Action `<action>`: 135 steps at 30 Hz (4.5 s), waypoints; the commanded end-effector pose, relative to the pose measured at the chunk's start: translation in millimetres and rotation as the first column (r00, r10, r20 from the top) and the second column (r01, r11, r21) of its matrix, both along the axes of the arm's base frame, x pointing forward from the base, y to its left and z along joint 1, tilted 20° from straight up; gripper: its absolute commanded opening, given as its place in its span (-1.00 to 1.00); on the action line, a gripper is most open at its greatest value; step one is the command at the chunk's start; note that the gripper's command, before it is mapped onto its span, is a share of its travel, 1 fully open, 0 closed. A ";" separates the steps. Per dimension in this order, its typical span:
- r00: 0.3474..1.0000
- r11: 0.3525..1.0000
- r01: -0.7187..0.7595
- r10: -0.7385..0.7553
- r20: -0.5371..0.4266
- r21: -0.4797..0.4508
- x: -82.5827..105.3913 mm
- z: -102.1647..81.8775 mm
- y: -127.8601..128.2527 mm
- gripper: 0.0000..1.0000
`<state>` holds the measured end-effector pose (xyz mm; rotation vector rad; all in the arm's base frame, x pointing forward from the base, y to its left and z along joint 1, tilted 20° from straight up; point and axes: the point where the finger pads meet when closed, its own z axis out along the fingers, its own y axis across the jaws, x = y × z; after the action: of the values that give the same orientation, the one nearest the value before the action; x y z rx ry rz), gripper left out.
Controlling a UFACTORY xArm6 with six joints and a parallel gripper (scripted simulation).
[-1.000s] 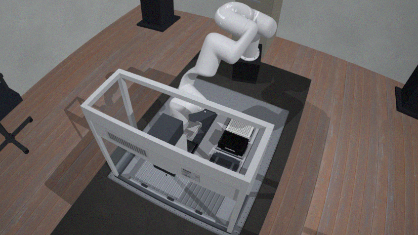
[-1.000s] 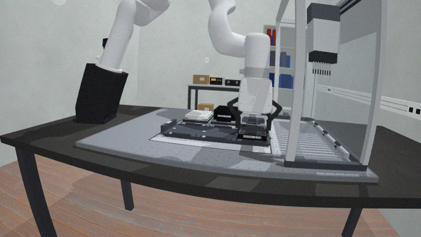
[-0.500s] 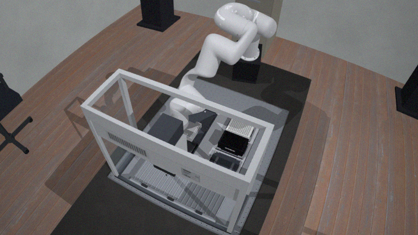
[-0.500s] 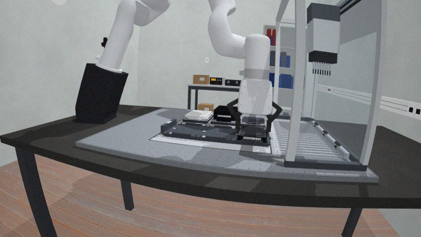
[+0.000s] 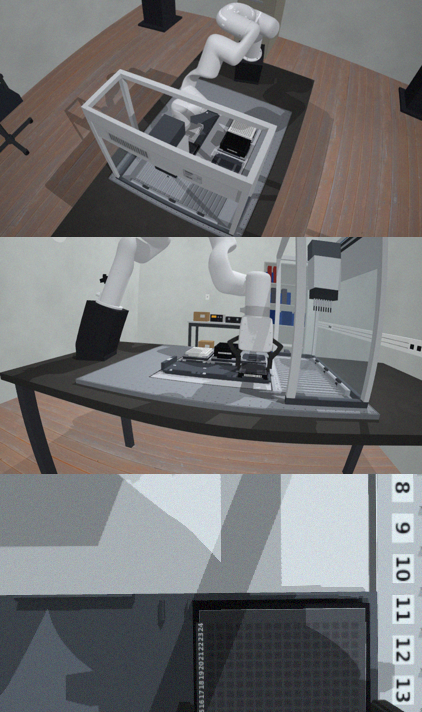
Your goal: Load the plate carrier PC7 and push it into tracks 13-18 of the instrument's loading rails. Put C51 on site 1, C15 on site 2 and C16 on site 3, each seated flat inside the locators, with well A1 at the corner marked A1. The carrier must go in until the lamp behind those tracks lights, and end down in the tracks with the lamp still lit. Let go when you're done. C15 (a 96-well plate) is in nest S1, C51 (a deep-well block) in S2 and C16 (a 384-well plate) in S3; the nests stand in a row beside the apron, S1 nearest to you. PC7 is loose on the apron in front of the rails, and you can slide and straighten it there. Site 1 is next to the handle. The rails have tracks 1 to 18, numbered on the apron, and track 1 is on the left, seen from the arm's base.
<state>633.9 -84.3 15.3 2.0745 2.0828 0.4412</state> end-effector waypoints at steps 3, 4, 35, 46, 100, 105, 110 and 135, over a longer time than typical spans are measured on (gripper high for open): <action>1.000 1.000 0.000 0.000 0.005 -0.001 1.5 2.3 -0.5 1.00; 1.000 1.000 0.000 0.000 0.005 -0.001 1.5 2.4 -0.5 1.00; 1.000 1.000 0.000 0.000 0.005 -0.001 -3.4 16.5 -1.8 1.00; 1.000 1.000 0.000 0.000 0.005 -0.001 -8.3 30.6 -3.1 1.00; 1.000 1.000 0.000 0.000 0.005 -0.001 -34.3 106.0 -10.3 1.00; 1.000 1.000 0.000 0.000 0.005 -0.001 -34.7 107.2 -10.4 1.00; 1.000 1.000 0.000 0.000 0.005 -0.001 -34.8 107.2 -10.4 1.00; 1.000 1.000 -0.010 0.010 0.005 -0.004 -98.2 91.1 51.7 1.00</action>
<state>547.2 -44.8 106.9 2.0635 2.0957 0.4389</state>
